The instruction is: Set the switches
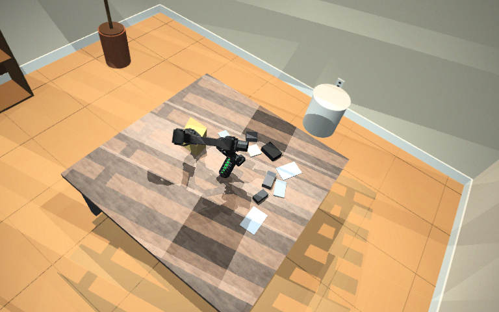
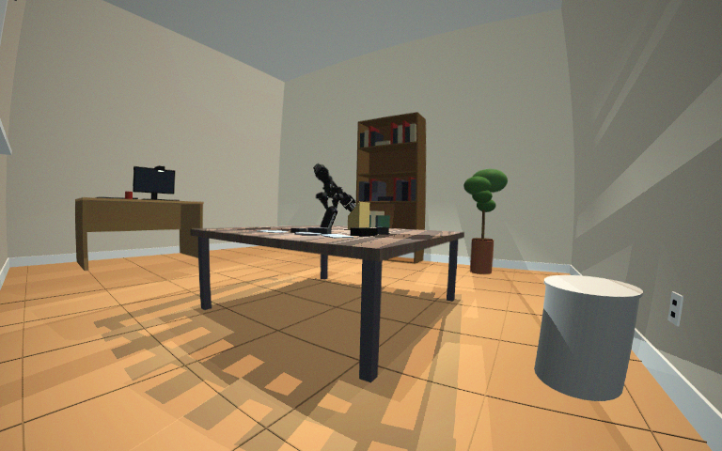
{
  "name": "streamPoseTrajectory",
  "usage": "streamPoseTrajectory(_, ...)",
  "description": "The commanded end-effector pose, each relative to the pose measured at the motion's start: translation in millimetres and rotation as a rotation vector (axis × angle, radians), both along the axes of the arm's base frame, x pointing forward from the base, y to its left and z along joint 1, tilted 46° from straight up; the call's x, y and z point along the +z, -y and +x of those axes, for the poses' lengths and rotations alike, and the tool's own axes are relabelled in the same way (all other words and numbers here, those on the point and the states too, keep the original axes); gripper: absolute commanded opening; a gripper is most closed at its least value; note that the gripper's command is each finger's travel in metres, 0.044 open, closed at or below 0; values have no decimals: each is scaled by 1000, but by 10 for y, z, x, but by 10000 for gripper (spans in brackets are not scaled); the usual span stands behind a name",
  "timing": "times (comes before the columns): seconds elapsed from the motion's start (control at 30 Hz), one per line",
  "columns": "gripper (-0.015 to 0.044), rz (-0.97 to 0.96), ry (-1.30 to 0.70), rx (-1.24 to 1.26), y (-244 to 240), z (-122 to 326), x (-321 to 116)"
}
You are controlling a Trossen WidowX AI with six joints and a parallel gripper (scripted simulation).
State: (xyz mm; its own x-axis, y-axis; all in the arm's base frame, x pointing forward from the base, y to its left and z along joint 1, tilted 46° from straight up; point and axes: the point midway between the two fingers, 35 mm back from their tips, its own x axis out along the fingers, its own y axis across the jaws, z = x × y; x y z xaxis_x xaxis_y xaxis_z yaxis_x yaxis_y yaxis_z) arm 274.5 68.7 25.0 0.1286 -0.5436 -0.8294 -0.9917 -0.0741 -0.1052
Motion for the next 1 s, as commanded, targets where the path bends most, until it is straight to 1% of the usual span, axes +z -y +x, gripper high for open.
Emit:
streamPoseTrajectory(0.0, 335, -8, -8, -3, 80, -16, 30)
streamPoseTrajectory(0.97, 337, 39, -12, 2, 234, -23, 228)
